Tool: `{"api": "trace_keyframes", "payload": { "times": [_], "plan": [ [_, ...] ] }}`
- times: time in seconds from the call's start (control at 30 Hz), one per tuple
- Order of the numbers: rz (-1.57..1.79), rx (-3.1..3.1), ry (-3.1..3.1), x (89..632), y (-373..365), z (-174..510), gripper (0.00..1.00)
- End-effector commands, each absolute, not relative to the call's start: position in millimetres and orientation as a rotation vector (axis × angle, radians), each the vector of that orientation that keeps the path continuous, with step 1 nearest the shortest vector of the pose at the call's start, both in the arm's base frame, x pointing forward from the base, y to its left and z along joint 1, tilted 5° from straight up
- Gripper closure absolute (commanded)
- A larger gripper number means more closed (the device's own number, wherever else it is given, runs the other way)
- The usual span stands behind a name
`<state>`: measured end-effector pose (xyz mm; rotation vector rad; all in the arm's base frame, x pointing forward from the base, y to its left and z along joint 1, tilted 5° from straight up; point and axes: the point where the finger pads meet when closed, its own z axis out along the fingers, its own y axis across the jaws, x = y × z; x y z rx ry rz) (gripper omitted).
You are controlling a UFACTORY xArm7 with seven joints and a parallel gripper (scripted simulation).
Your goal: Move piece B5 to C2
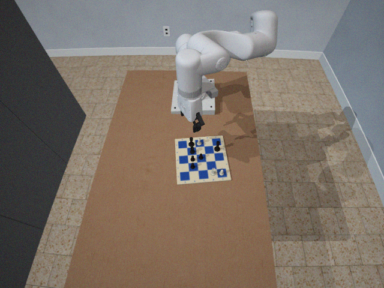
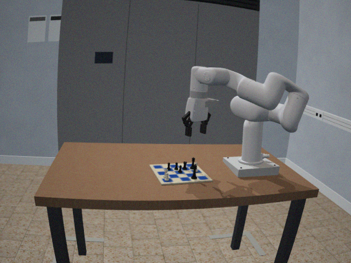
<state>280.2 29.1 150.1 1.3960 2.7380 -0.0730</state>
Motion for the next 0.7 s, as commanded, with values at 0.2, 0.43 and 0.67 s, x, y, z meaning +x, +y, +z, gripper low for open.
{"api": "trace_keyframes", "payload": {
  "times": [0.2,0.43,0.67],
  "plan": [
    [-0.071,1.394,2.737,282.3,26.9,115.6,0.0],
    [-0.071,1.394,2.737,282.3,26.8,115.2,0.57],
    [-0.071,1.394,2.737,282.3,26.8,115.2,0.57]
  ]
}}
